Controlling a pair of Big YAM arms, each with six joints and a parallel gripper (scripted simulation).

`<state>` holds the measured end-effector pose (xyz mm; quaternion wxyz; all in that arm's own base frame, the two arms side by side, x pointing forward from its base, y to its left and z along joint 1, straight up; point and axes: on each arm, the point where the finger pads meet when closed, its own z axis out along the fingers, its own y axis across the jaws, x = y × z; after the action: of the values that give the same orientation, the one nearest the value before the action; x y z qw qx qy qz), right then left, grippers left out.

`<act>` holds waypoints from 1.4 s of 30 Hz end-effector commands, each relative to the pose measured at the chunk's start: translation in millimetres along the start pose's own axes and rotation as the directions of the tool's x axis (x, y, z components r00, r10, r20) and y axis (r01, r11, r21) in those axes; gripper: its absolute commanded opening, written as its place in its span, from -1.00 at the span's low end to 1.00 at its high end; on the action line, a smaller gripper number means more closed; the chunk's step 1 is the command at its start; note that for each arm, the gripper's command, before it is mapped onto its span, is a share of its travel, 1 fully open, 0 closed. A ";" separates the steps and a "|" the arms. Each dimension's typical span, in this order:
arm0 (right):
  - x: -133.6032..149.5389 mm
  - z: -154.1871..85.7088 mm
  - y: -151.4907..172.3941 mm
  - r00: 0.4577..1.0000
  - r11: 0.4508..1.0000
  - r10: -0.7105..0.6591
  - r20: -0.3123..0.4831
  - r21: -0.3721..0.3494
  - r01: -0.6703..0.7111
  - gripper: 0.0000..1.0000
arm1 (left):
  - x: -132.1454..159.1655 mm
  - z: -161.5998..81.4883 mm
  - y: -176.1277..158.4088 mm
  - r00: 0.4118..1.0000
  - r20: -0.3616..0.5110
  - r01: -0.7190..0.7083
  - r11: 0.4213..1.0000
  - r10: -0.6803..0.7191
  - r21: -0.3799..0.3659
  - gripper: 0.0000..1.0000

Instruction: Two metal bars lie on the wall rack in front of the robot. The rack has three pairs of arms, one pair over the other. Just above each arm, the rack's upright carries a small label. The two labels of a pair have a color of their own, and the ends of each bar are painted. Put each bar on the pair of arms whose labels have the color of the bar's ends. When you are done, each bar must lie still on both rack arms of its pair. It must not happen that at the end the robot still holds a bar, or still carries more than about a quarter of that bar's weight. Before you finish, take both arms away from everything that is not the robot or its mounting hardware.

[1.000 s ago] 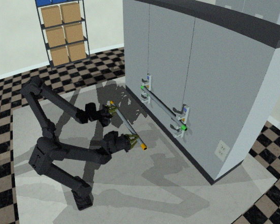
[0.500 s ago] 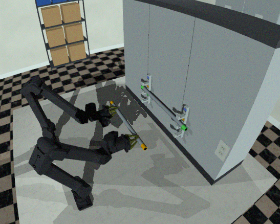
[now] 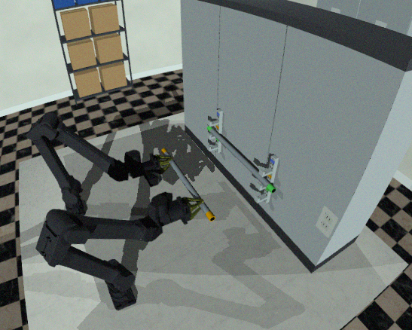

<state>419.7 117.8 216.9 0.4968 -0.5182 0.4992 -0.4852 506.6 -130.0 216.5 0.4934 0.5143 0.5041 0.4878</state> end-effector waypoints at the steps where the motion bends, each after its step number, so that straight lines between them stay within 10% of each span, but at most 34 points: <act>1: 4.3 10.1 -47.6 0.999 0.996 0.036 -0.022 0.078 -0.034 -1.00 | 4.8 6.6 44.8 1.000 -0.023 0.015 0.998 -0.016 -0.065 -1.00; 42: 3.2 16.2 -141.5 0.999 0.996 0.036 -0.022 0.078 -0.034 -1.00 | 7.3 10.1 138.7 1.000 -0.023 0.015 0.998 -0.016 -0.064 -1.00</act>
<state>427.9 119.5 292.4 0.4896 -0.5226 0.5069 -0.4798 512.3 -128.4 293.3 0.4828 0.5194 0.5123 0.4844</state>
